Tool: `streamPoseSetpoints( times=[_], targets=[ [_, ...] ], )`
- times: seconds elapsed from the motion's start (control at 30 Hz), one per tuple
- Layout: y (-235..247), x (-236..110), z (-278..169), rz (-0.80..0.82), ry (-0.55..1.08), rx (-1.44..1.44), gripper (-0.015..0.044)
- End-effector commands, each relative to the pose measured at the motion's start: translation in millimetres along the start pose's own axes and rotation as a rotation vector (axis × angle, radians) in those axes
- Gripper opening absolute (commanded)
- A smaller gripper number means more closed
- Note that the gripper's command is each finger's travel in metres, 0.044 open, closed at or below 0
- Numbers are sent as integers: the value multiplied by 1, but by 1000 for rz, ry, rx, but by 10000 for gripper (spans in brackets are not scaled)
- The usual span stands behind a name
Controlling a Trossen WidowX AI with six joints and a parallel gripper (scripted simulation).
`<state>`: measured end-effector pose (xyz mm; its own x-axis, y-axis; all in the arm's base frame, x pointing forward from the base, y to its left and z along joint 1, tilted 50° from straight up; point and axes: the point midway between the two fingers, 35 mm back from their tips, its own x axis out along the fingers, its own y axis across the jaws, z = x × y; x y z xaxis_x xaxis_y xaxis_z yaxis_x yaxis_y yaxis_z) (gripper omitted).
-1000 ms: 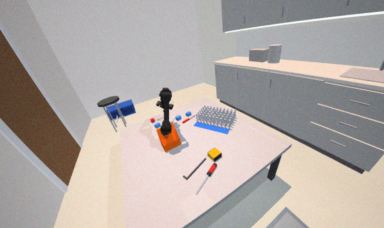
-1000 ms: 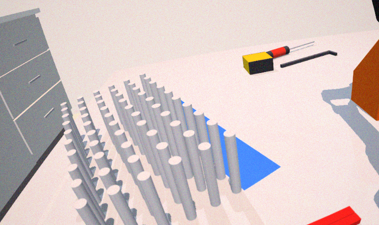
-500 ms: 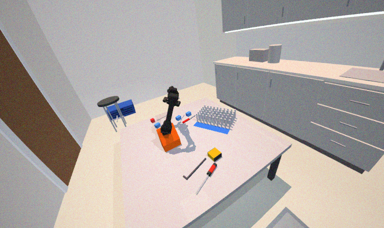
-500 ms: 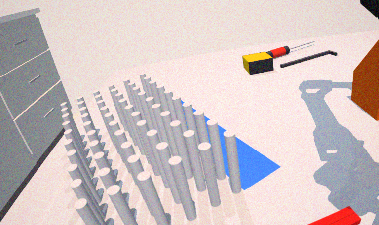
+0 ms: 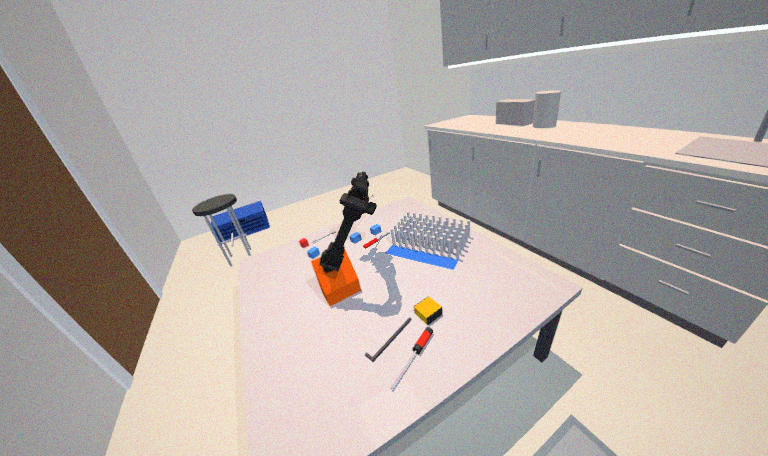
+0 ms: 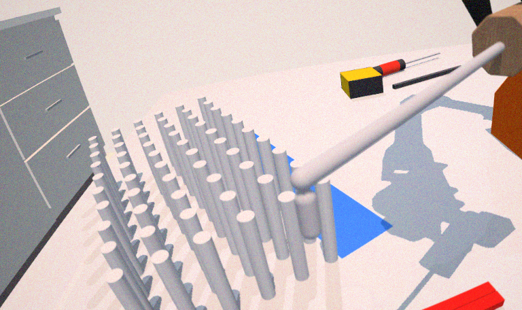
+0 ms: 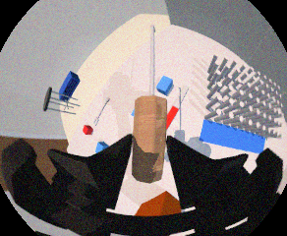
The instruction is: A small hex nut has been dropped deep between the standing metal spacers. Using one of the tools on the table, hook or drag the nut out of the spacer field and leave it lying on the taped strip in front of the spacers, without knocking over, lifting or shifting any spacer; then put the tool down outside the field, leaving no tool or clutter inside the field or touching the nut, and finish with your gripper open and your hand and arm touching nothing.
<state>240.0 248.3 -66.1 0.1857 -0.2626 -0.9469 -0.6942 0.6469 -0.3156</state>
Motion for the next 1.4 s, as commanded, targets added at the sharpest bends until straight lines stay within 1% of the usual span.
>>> streamPoseSetpoints(
  times=[0.0, 0.3, 0.63, 1.0, 1.37],
  targets=[
    [-27, -17, -1, -6, -19, 9, 0],
    [-84, -43, -17, -24, -31, 38, 0],
    [-141, -69, -46, -53, -39, 71, 0],
    [-193, -95, -92, -94, -36, 107, 0],
    [-230, -118, -147, -143, -21, 144, 0]
  ],
)
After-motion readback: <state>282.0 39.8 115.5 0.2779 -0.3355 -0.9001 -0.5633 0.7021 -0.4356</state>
